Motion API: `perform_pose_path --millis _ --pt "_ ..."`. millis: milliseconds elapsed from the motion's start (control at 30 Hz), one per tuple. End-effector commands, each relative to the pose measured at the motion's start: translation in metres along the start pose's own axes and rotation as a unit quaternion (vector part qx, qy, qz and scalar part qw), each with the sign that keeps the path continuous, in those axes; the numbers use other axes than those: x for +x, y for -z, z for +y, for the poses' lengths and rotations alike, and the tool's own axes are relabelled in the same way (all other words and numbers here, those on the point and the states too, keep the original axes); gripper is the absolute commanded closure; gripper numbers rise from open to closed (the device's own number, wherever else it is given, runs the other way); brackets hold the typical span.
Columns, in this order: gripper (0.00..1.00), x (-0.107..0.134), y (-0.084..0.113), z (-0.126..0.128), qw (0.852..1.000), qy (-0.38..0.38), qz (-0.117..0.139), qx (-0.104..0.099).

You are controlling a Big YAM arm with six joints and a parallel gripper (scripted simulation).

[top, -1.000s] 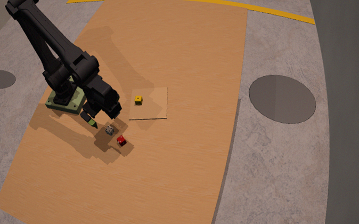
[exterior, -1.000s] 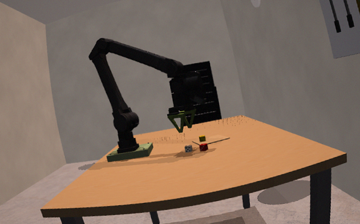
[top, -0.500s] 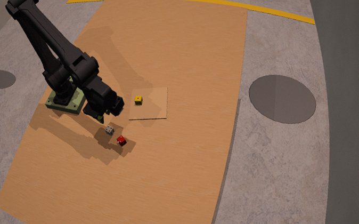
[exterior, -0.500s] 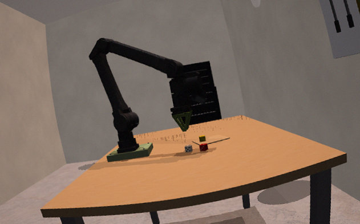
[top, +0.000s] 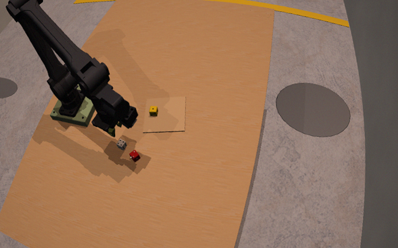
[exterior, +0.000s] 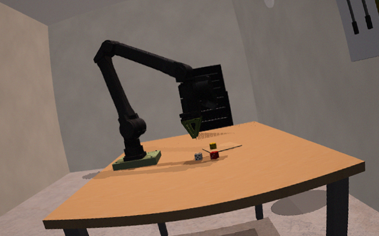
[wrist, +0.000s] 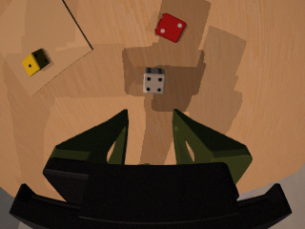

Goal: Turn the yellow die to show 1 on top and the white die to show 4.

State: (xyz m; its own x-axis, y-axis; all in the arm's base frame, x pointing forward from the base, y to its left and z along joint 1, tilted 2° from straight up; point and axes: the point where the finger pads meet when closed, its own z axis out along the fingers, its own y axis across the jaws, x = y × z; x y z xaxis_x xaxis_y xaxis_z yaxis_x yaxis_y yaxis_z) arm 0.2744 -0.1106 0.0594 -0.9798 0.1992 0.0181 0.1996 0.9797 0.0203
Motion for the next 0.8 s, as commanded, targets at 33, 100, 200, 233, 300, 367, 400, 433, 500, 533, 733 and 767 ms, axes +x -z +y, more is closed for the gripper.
perform_pose_path --millis 33,100,200,233,300,367,400,433,500,533,733,767 --pt "0.61 -0.0046 0.0035 -0.0056 1.0 -0.001 -0.011 0.0" --pt "0.61 -0.0046 0.0035 -0.0056 1.0 -0.001 -0.011 0.0" --pt "0.61 -0.0046 0.0035 -0.0056 1.0 -0.001 -0.011 0.0" --pt "0.61 -0.0046 0.0035 -0.0056 1.0 -0.001 -0.011 0.0" --pt "0.61 -0.0046 0.0035 -0.0056 1.0 -0.001 -0.011 0.0" --pt "0.61 -0.0045 0.0034 -0.0056 1.0 -0.001 -0.011 0.0" --pt "0.61 -0.0044 0.003 -0.0056 1.0 -0.001 -0.01 0.0" --pt "0.61 -0.0044 0.003 -0.0056 1.0 -0.001 -0.01 0.0" --pt "0.61 -0.0041 0.0023 -0.0055 1.0 -0.001 -0.01 0.0" --pt "0.61 -0.0037 0.0013 -0.0054 1.0 -0.001 -0.009 0.0" --pt "0.61 -0.0036 -0.0036 -0.0056 1.0 0.002 -0.006 -0.001" --pt "0.61 -0.0036 -0.0038 -0.0056 1.0 0.003 -0.007 -0.001"
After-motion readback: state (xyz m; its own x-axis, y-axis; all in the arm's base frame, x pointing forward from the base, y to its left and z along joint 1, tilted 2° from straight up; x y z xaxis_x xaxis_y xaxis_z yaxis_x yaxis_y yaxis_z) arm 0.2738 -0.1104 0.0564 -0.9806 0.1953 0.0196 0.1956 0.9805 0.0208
